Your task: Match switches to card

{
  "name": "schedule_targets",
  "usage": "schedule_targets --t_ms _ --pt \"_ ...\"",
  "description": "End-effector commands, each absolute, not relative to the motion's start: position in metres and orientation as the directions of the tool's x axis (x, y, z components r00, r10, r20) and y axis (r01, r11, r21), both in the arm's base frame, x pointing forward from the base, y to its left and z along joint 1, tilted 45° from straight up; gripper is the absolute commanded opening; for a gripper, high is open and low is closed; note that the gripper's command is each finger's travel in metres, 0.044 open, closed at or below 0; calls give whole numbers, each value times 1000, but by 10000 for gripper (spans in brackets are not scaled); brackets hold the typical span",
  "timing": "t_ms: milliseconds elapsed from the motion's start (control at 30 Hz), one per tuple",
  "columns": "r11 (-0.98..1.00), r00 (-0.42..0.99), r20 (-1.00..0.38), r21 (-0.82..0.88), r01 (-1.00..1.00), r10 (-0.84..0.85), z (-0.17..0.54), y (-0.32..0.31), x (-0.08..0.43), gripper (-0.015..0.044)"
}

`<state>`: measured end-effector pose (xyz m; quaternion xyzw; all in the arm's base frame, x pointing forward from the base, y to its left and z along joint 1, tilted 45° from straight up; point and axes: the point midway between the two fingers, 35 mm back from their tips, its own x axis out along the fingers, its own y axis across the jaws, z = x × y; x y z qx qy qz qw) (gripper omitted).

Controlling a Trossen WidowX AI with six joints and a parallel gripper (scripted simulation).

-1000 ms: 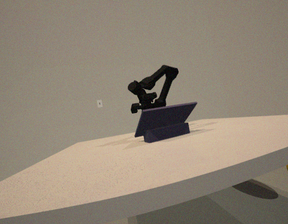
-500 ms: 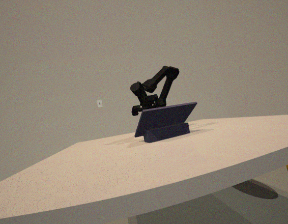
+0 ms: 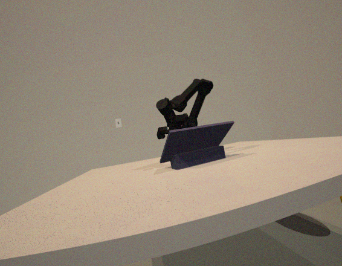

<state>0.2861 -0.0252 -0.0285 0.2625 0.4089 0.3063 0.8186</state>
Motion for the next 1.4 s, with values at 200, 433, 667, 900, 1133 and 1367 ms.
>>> schedule_targets --t_ms 200,433,667,900,1133,1367 --pt "672 480 -505 683 -286 717 -28 -25 287 0" --pt "672 480 -505 683 -286 717 -28 -25 287 0" --pt "672 480 -505 683 -286 717 -29 -24 287 0" --pt "672 480 -505 683 -286 717 -29 -23 288 0" --pt "672 480 -505 683 -286 717 -30 -23 288 0" --pt "672 480 -505 683 -286 717 -30 -22 289 0"
